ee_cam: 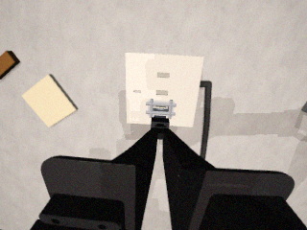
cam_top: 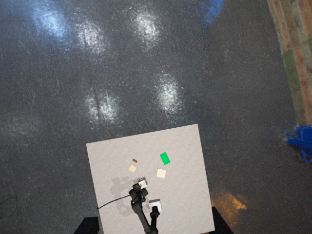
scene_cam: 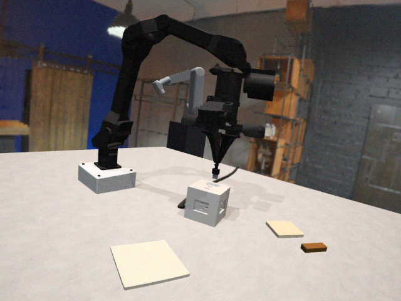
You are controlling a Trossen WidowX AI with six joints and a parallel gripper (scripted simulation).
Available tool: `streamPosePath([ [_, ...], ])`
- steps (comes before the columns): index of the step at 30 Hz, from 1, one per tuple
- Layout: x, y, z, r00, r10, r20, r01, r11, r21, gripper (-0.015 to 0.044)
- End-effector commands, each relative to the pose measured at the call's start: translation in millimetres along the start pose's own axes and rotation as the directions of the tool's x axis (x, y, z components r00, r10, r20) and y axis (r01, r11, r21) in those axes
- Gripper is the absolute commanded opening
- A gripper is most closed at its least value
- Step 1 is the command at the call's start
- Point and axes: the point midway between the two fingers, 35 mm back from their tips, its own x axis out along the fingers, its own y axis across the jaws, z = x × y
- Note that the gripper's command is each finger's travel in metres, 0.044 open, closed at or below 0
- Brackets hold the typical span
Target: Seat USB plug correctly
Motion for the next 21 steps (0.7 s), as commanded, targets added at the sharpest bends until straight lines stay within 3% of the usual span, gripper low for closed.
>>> streamPosePath([
  [1,2.0,-0.7,0.9,1.0,-0.003,0.006,0.003,1.0,-0.007,0.0],
  [21,4.4,-0.7,1.9,1.0,-0.003,0.012,0.003,1.0,-0.012,0.0],
])
